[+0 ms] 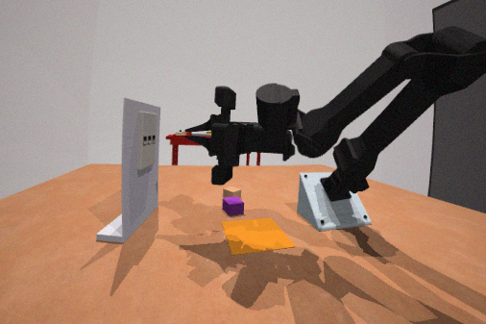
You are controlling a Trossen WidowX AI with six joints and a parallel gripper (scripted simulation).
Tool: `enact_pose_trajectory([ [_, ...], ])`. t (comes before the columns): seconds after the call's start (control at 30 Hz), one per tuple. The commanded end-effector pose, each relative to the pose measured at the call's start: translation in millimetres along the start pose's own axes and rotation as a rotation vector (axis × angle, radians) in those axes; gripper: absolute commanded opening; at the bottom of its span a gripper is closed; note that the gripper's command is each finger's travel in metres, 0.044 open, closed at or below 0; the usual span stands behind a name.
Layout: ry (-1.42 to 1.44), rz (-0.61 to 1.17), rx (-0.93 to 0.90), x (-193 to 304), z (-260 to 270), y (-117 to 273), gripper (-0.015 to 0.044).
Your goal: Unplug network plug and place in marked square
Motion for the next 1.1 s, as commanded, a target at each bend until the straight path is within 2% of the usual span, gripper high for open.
enact_pose_trajectory([
  [0.0, 0.006, -0.006, 0.003, -2.7, -8.6, 1.8, 0.0000],
  [0.57, 0.012, -0.004, 0.000, -6.4, -38.4, 16.2, 0.0000],
  [1.07, 0.127, 0.069, -0.305, 8.8, -22.2, 29.1, 0.0000],
])
Point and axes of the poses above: the point midway between the two fingers, 35 mm back from their tips, its own y axis back along the fingers, its own z axis across the jaws, x = y × z, the point moved 9 cm from there along y, back along the fingers, and after that the axes turned 13 degrees about -y, right-handed, at the moved point
